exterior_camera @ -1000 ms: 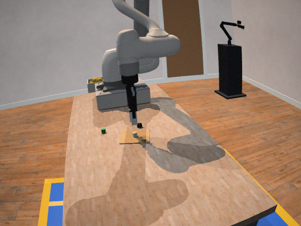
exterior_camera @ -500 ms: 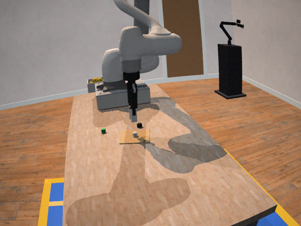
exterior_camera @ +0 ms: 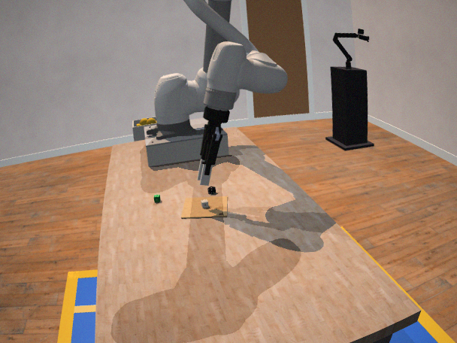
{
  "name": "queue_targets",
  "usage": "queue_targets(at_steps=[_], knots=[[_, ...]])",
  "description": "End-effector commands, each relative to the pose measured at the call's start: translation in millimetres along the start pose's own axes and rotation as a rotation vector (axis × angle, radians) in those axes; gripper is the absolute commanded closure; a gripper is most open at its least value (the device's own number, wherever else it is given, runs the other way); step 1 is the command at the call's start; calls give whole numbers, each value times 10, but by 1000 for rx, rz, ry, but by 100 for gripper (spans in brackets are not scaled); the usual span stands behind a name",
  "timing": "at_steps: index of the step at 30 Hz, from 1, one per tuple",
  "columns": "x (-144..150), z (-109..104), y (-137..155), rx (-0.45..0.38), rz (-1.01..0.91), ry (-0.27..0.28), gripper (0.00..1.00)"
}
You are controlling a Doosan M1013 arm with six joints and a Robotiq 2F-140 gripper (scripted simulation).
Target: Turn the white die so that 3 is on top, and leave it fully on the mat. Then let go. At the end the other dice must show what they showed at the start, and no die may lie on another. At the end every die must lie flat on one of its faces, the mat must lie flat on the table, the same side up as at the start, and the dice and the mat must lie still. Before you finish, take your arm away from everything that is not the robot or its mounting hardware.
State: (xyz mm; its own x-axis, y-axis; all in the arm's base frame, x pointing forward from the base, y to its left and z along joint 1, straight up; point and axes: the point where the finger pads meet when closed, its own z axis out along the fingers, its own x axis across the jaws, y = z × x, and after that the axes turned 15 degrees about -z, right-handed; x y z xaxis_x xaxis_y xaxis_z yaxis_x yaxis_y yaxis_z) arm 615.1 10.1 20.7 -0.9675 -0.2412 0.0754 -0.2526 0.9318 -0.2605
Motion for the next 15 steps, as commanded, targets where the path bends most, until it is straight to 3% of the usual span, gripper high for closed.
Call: queue_targets(at_steps=[1,7,15], knots=[[21,20,23,66,-1,30,79],[-12,2,39,236,2,63,79],[-22,12,87,256,2,69,79]])
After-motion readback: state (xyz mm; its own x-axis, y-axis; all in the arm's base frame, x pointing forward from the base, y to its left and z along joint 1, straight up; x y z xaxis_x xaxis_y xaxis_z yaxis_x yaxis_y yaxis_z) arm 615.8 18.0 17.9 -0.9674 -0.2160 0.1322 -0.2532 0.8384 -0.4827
